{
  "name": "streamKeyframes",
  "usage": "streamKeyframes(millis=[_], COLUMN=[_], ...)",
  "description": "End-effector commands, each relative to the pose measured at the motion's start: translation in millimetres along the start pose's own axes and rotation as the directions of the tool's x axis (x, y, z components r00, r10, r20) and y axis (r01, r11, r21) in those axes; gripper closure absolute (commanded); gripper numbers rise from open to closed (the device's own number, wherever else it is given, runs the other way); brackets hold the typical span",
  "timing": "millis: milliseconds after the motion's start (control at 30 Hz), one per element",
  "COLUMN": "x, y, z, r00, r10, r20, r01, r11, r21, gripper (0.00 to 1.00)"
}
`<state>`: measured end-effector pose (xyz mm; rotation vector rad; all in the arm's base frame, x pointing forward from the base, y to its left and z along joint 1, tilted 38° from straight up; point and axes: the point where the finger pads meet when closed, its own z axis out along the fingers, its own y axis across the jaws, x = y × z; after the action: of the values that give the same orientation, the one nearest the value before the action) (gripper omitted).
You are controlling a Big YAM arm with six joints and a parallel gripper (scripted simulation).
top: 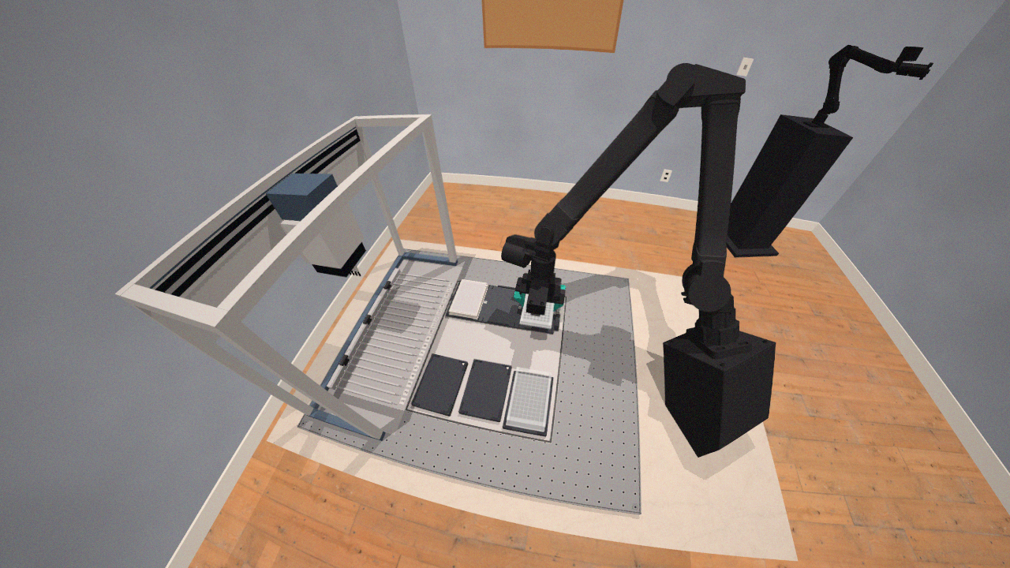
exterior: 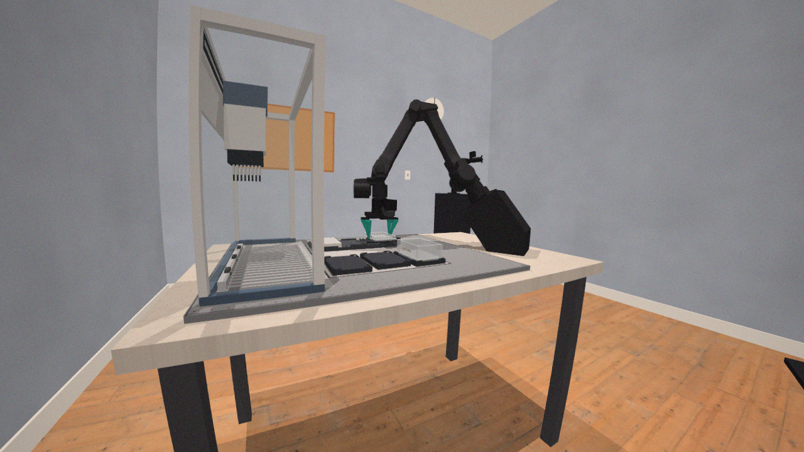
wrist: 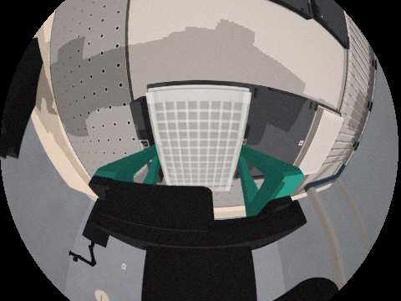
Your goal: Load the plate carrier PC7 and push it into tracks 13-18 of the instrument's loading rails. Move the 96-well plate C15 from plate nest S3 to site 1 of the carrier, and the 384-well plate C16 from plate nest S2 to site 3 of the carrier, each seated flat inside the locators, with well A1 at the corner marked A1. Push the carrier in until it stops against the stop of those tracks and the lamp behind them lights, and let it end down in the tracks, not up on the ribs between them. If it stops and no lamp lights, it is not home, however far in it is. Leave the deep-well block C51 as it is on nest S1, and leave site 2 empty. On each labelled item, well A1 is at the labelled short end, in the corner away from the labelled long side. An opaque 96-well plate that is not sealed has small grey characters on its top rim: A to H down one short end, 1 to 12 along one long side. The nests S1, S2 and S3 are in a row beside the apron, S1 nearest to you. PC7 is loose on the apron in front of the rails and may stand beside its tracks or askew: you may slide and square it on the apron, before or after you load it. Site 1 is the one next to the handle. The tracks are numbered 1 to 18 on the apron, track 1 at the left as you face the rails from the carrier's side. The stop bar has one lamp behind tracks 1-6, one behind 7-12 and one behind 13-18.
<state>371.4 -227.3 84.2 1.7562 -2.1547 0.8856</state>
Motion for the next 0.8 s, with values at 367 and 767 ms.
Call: streamKeyframes(millis=[367, 767], x=[5.5, 5.0], y=[-12.5, -14.5], z=[-6.2, -0.6], r00=[1.0, 1.0], r10=[0.0, -0.008], r20=[-0.004, -0.005], r01=[0.0, 0.008], r11=[1.0, 0.999], r21=[0.032, 0.033], gripper=[1.0, 1.0])
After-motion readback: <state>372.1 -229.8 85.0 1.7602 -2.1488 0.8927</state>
